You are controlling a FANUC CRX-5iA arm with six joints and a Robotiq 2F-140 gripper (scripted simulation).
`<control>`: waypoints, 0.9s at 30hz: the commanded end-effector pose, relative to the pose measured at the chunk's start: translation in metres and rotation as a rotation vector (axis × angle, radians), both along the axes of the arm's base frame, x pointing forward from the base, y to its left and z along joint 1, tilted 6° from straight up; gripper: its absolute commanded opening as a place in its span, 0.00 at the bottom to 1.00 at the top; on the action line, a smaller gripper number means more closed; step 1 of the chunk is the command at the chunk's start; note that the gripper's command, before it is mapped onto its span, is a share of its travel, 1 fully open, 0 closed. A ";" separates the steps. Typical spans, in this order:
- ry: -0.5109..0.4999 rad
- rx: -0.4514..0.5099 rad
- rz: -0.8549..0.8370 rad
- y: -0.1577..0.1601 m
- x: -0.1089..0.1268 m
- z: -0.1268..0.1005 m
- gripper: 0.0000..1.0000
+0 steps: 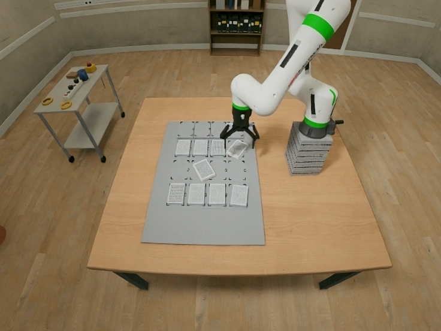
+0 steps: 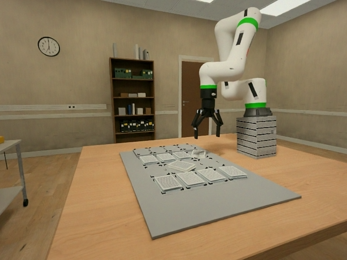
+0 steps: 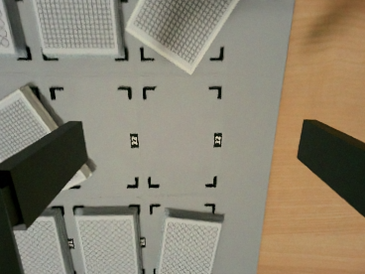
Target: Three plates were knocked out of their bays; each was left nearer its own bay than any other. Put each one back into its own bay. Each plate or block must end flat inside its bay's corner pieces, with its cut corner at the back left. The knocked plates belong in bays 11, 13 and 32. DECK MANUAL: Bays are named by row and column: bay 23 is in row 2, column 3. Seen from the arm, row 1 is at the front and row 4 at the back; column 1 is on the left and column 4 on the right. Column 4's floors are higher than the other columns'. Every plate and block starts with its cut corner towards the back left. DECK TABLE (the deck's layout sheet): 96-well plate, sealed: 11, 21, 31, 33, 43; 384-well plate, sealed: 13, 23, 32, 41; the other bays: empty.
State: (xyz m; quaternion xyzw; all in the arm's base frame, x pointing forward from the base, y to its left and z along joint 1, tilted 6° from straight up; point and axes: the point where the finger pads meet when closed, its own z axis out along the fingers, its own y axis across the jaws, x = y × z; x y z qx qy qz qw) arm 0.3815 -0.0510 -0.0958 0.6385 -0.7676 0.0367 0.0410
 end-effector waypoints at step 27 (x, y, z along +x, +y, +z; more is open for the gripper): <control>-0.001 0.001 0.001 -0.103 -0.018 0.012 1.00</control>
